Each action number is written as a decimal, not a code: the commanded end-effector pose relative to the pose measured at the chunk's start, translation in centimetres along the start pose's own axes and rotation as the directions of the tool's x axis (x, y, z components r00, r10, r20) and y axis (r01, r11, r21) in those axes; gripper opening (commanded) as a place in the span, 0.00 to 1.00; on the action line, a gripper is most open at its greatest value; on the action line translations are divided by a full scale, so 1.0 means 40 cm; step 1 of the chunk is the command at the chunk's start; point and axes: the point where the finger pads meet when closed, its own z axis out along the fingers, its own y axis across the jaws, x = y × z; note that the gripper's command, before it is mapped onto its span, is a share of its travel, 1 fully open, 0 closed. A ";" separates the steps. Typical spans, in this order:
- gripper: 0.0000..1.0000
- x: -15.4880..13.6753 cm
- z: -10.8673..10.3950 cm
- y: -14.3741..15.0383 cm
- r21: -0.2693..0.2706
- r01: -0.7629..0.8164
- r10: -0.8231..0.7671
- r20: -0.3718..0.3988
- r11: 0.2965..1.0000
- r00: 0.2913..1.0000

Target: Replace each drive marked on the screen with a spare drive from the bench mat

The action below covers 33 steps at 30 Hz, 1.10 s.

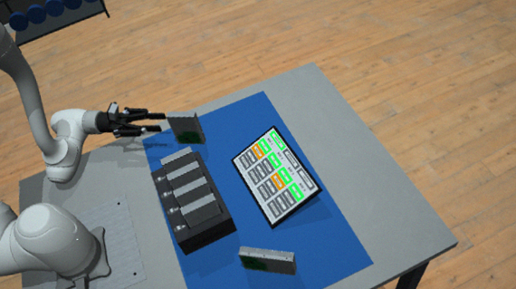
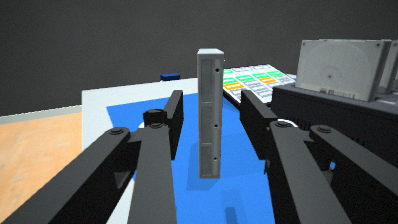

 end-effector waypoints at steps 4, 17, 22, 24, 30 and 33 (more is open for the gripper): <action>0.40 0.001 0.000 0.000 0.000 -0.001 0.001 0.000 1.000 1.000; 0.40 0.022 0.000 0.000 0.000 -0.001 0.001 0.000 1.000 1.000; 0.40 0.033 0.000 0.000 0.000 -0.001 0.001 0.000 1.000 1.000; 0.40 0.043 0.000 0.000 0.000 -0.001 0.001 0.000 1.000 1.000; 0.40 0.077 0.000 0.000 0.000 -0.001 0.001 0.000 1.000 1.000; 0.40 0.098 0.000 0.000 0.000 -0.001 0.001 0.000 1.000 1.000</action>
